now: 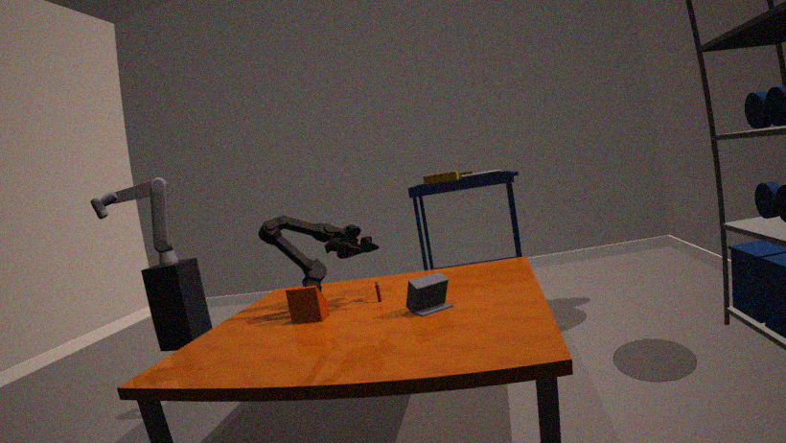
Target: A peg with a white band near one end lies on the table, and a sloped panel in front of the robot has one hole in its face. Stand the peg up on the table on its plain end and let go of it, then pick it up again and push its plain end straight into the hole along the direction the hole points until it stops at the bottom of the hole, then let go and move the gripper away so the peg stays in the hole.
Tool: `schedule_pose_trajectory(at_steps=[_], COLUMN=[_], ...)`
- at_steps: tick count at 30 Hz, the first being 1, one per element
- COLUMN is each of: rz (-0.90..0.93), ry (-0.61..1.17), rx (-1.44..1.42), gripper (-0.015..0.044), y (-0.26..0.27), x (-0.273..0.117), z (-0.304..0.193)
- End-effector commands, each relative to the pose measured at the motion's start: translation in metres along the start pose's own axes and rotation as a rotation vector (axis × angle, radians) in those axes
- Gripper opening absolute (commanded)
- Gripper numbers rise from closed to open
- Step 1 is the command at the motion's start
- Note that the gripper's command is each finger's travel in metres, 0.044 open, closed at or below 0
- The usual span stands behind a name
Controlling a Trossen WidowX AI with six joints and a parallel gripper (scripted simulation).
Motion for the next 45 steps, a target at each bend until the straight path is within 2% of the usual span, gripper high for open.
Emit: schedule_pose_trajectory(at_steps=[1, 12, 24, 34, 45], rz=[-0.031, -0.113, -0.147, -0.079, 0.091], ry=[0.075, 0.373, 0.723, 1.040, 1.308], rx=[-0.079, -0.281, -0.362, -0.324, -0.149], gripper=[0.0440, 0.0440, 0.0440, 0.0440, 0.0440], y=[0.003, 0.005, 0.003, 0.004, 0.006], x=[0.005, 0.023, 0.043, 0.056, 0.073], z=[-0.003, -0.014, -0.021, -0.022, -0.013])
Point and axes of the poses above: the point midway between the two fingers, 35 mm back from their tips, its own x axis out along the fingers, its own y axis across the jaws, z = x × y, the point moved 6 cm from there along -x, back along the fingers, and after that the axes turned 7 degrees about -x, right-handed, at the moved point
